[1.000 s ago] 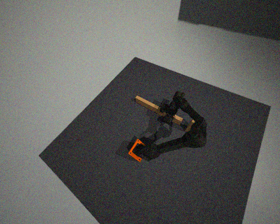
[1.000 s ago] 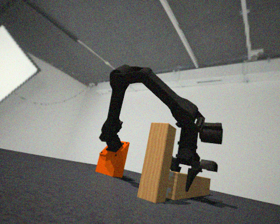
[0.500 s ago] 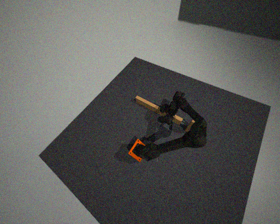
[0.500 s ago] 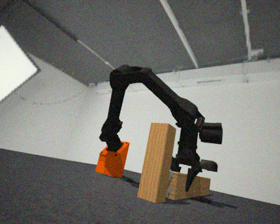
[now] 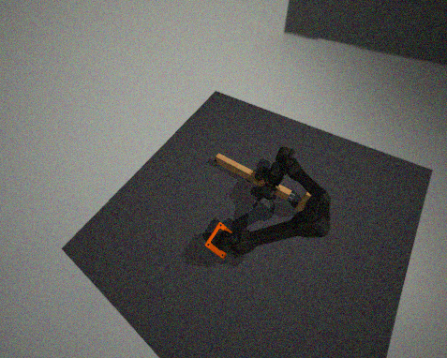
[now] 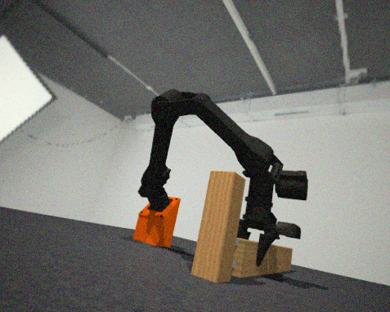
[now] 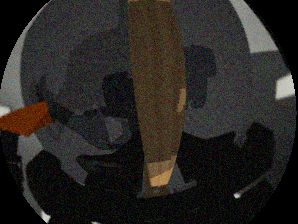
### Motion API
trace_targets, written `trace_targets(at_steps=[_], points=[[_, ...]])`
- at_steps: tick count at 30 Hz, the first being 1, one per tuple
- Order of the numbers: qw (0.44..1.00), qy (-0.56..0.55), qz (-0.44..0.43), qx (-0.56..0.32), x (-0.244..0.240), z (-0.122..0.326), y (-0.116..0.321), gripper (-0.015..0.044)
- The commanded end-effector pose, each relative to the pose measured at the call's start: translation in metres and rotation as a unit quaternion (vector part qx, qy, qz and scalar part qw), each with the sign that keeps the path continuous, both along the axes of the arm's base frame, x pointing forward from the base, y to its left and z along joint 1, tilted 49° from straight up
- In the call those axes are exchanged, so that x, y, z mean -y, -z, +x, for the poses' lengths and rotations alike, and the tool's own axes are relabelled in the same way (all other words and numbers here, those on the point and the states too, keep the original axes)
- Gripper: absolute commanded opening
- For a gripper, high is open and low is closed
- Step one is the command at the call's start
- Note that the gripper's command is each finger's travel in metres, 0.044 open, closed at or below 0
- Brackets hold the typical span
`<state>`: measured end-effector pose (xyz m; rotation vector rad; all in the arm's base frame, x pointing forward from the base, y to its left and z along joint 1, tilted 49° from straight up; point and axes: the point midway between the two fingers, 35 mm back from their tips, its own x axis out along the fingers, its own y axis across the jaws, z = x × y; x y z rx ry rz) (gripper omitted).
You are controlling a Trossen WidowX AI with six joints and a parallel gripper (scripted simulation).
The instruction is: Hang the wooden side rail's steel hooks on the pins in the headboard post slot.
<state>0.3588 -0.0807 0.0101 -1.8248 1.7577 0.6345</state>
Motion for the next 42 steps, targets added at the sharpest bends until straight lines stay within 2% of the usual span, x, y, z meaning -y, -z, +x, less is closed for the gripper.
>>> trace_targets(at_steps=[1, 42], points=[[1.000, -0.002, -0.003, -0.004, 0.0000, -0.0035, 0.0002, 0.0000], [1.000, -0.002, -0.002, -0.004, -0.0021, -0.0050, -0.0022, 0.0000]])
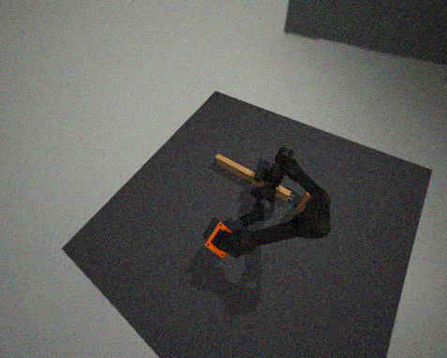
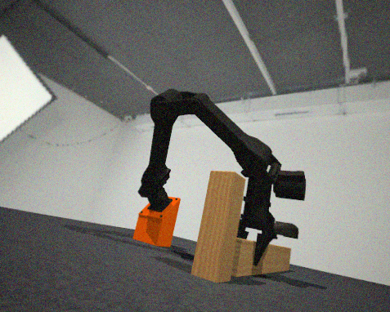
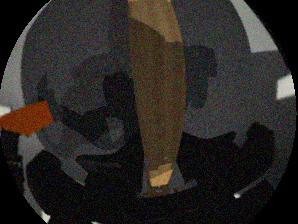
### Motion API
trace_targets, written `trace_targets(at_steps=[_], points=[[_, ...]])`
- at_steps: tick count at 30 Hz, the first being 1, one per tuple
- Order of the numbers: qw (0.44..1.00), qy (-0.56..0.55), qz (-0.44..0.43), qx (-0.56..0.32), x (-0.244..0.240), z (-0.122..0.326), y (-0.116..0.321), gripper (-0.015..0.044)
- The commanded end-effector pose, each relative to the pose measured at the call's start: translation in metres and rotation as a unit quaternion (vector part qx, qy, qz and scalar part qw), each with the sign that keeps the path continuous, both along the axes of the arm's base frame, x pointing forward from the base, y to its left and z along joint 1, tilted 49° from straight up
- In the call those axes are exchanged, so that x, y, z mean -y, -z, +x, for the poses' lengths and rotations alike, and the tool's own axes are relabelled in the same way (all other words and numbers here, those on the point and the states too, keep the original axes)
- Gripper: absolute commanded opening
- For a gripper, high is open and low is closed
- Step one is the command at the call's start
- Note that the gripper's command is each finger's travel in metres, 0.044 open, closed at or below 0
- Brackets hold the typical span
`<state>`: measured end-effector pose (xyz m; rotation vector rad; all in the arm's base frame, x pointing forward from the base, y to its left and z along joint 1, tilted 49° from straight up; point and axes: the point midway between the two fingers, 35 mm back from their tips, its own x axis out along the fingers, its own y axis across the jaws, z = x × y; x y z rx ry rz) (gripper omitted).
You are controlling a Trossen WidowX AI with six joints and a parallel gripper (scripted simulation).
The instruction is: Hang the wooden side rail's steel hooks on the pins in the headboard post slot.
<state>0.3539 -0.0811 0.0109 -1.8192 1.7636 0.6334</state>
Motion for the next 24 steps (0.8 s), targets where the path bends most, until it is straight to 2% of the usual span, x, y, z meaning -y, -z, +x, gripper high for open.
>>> trace_targets(at_steps=[1, 24], points=[[1.000, -0.005, -0.002, -0.003, -0.0027, -0.0001, -0.0015, 0.0000], [1.000, -0.005, -0.002, -0.003, -0.0056, -0.0003, -0.0040, 0.0000]])
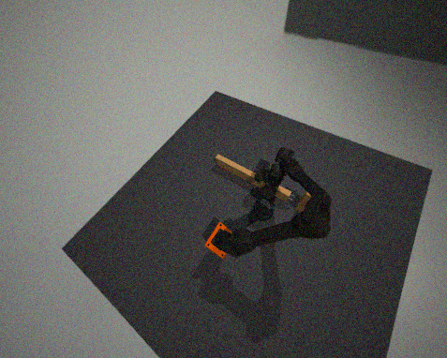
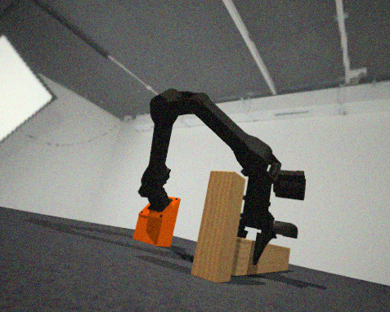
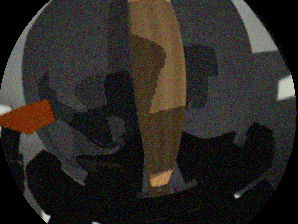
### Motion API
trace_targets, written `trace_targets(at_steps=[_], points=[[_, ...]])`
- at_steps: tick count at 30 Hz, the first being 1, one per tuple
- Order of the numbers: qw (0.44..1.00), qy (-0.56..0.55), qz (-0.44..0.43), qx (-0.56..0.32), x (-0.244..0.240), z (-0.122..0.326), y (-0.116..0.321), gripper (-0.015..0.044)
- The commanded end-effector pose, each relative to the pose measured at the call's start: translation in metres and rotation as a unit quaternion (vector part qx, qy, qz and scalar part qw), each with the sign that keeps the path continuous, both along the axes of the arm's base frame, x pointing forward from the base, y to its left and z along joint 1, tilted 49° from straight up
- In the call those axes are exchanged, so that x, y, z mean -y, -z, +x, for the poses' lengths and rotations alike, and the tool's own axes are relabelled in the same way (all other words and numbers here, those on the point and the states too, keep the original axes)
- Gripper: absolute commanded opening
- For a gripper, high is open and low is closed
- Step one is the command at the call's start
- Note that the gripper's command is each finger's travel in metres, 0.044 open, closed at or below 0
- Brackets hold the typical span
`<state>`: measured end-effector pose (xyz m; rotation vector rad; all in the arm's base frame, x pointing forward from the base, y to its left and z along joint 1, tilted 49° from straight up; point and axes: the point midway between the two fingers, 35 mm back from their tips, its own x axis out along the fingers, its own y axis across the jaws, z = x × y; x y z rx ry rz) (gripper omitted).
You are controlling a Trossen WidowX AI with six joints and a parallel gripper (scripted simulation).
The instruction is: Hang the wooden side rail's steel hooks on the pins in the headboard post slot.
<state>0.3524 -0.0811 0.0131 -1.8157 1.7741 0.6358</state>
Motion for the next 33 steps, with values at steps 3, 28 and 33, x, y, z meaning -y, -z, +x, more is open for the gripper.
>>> trace_targets(at_steps=[3, 28, 33], points=[[1.000, -0.007, -0.001, 0.000, -0.0059, 0.0012, -0.0021, 0.0000], [1.000, -0.007, -0.001, 0.000, -0.0091, 0.0010, -0.0048, 0.0000], [1.000, -0.007, -0.001, 0.000, -0.0097, 0.0010, -0.0053, 0.0000]])
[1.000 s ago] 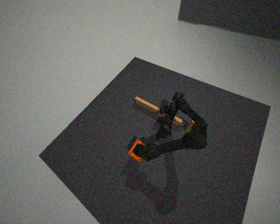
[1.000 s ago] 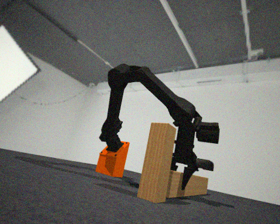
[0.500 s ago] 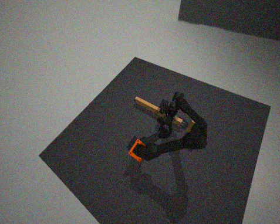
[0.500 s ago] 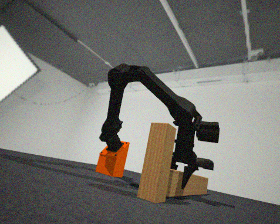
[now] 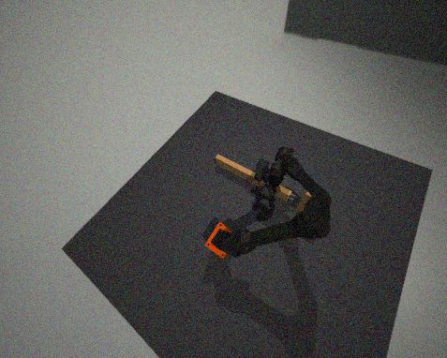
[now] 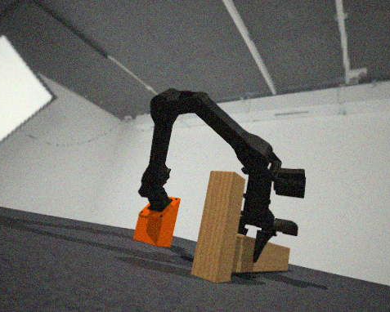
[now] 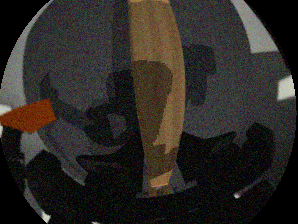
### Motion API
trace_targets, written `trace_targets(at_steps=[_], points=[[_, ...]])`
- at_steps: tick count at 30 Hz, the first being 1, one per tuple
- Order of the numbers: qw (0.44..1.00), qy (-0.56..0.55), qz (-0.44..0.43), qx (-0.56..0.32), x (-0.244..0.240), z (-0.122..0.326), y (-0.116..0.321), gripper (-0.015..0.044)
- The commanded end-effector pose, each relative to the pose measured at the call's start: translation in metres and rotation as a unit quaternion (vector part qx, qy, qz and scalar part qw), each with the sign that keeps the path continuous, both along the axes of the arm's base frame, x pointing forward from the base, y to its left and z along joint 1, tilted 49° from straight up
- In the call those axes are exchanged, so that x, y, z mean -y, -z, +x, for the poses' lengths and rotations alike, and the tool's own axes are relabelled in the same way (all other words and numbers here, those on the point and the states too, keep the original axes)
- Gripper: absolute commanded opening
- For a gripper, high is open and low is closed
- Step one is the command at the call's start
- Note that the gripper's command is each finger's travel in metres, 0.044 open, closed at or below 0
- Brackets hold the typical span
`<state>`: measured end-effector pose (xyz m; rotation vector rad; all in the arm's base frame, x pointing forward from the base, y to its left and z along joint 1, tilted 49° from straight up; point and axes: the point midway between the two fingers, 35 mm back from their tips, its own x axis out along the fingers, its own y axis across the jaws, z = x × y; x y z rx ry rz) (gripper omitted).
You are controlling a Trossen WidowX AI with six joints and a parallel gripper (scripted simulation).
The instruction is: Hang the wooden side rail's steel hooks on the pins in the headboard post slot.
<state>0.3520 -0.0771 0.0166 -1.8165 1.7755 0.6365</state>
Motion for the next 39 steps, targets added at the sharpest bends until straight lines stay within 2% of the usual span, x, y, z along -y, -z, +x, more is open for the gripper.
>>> trace_targets(at_steps=[1, 39], points=[[1.000, -0.007, 0.000, 0.001, -0.0059, 0.0014, -0.0020, 0.0000], [1.000, -0.007, 0.000, 0.001, -0.0107, 0.0011, -0.0061, 0.0000]])
